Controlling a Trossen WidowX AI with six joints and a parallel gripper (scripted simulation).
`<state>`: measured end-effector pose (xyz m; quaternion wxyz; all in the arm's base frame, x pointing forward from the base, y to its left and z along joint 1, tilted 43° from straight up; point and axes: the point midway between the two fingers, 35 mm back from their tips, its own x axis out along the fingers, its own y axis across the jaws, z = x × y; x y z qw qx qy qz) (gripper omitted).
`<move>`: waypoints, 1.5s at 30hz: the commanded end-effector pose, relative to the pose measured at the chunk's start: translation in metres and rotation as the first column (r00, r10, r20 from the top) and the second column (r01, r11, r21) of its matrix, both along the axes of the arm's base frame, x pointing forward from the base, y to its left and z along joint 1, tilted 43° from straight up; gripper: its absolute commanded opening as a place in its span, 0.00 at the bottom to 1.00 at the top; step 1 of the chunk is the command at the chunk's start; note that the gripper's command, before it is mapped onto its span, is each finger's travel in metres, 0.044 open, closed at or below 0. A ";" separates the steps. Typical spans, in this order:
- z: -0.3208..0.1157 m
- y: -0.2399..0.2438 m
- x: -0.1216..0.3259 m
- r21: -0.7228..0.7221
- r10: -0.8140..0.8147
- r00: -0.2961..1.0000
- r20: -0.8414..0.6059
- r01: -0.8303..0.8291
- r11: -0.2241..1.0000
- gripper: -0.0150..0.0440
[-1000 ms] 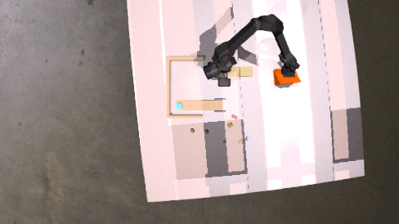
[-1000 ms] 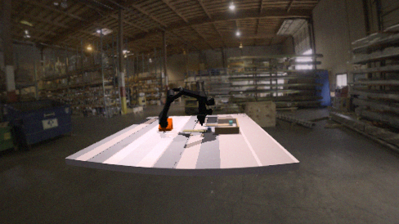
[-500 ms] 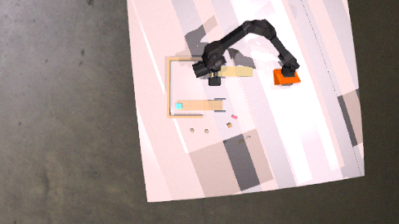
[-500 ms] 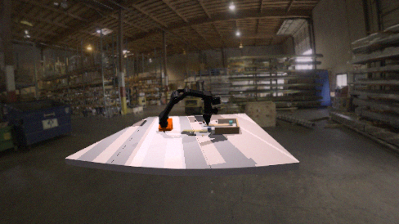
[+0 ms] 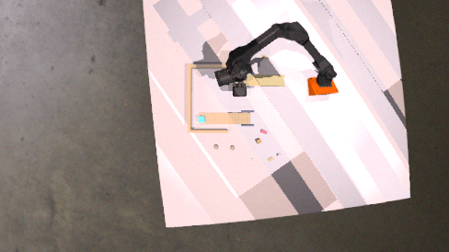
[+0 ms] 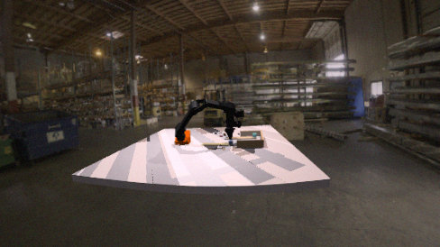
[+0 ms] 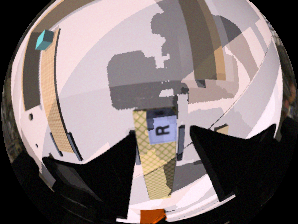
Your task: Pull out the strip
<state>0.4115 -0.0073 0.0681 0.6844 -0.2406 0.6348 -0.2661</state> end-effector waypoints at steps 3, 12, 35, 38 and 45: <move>-0.009 -0.008 -0.001 -0.005 0.003 1.000 -0.009 -0.003 1.000 0.68; -0.019 -0.018 -0.001 -0.006 0.003 1.000 -0.009 -0.003 1.000 0.68; -0.025 -0.024 0.000 -0.003 -0.002 1.000 -0.001 0.002 1.000 0.38; -0.023 -0.022 -0.003 -0.002 -0.001 1.000 -0.002 0.001 1.000 0.25; -0.010 -0.001 -0.037 -0.002 0.001 1.000 -0.009 -0.001 1.000 0.25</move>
